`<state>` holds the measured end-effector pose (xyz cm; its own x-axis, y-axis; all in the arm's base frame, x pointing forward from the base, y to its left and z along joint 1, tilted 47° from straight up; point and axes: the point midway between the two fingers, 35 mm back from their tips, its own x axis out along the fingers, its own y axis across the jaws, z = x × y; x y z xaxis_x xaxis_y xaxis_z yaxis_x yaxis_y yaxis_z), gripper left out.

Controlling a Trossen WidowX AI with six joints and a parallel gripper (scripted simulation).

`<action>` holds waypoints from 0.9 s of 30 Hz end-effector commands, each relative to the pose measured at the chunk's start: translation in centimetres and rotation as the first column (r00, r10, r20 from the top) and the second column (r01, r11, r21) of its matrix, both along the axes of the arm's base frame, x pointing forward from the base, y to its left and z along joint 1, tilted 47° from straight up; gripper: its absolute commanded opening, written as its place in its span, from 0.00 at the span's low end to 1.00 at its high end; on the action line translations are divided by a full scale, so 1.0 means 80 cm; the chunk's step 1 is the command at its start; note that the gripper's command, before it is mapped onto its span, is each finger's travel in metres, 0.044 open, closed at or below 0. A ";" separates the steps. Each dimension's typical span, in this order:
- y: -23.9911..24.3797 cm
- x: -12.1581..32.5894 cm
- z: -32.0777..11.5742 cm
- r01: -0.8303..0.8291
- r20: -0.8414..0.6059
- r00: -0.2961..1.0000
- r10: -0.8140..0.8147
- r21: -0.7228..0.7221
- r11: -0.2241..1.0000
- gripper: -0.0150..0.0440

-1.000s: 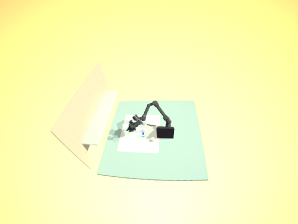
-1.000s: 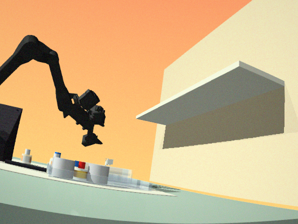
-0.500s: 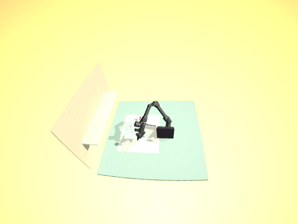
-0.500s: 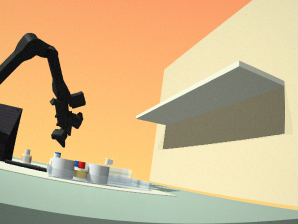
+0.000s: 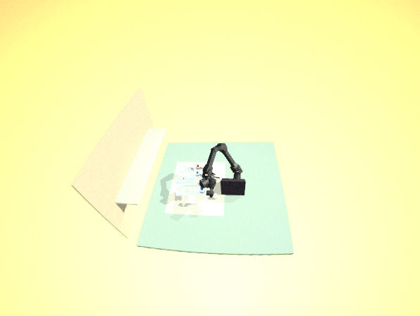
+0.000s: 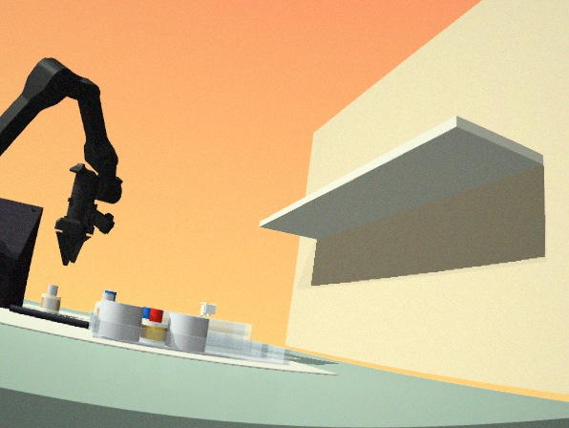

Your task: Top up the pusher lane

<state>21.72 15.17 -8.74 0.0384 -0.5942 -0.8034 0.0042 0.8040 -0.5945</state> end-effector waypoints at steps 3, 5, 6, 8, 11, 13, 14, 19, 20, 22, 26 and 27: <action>-0.012 -0.026 0.022 -0.046 -0.030 0.999 0.042 -0.159 0.986 1.00; -0.012 -0.028 0.022 -0.046 -0.030 0.999 0.042 -0.159 0.986 1.00; -0.012 -0.028 0.022 -0.046 -0.030 0.999 0.042 -0.159 0.986 1.00; -0.012 -0.028 0.022 -0.046 -0.030 0.999 0.042 -0.159 0.986 1.00; -0.035 -0.025 -0.001 -0.046 -0.029 0.999 0.042 -0.159 0.986 1.00; -0.056 -0.025 -0.020 -0.046 -0.029 0.999 0.042 -0.160 0.986 1.00; -0.059 -0.025 -0.022 -0.046 -0.029 0.999 0.042 -0.160 0.986 1.00; -0.059 -0.024 -0.022 -0.046 -0.029 0.999 0.042 -0.160 0.986 1.00; -0.059 -0.024 -0.022 -0.046 -0.029 0.999 0.042 -0.160 0.986 1.00; -0.063 -0.024 -0.026 -0.046 -0.029 0.999 0.042 -0.161 0.986 1.00; -0.073 -0.023 -0.035 -0.046 -0.029 0.999 0.042 -0.161 0.986 1.00; -0.073 -0.023 -0.035 -0.046 -0.029 0.999 0.042 -0.161 0.986 1.00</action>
<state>20.12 10.17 -11.05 0.0540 -0.7050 -0.7071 -0.0345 0.7064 -0.7070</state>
